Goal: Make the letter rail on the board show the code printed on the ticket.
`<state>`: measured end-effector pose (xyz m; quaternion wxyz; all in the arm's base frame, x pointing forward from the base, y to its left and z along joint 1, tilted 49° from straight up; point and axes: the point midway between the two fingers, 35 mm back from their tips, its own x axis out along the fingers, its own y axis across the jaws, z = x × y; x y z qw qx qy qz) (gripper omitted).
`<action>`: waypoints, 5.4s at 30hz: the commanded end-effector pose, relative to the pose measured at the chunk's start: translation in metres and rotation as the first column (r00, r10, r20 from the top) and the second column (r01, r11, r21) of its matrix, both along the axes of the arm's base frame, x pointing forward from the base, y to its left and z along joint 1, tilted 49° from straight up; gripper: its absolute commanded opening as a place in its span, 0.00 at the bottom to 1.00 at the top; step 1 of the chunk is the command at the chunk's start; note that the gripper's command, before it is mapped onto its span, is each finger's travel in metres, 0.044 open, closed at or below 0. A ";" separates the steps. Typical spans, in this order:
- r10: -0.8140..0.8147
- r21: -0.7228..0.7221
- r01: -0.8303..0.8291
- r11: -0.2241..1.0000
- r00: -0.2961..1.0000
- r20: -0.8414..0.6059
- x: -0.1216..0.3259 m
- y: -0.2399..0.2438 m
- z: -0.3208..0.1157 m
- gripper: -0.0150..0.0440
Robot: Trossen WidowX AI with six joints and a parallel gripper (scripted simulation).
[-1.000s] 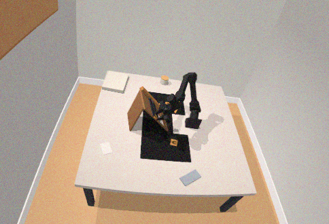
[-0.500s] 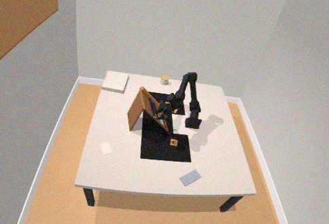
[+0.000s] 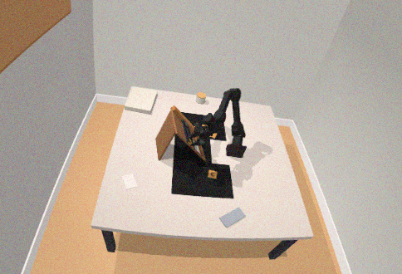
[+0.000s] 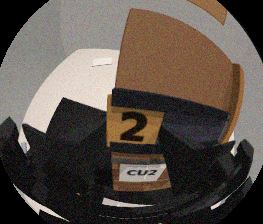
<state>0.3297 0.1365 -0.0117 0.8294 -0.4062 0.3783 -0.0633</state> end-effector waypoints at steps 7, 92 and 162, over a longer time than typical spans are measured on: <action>0.003 0.006 -0.003 1.000 1.000 0.002 0.002 -0.003 0.007 0.25; 0.003 0.002 -0.003 1.000 1.000 0.002 0.013 -0.042 0.049 0.25; 0.003 -0.001 -0.003 1.000 1.000 0.001 0.025 -0.079 0.090 0.25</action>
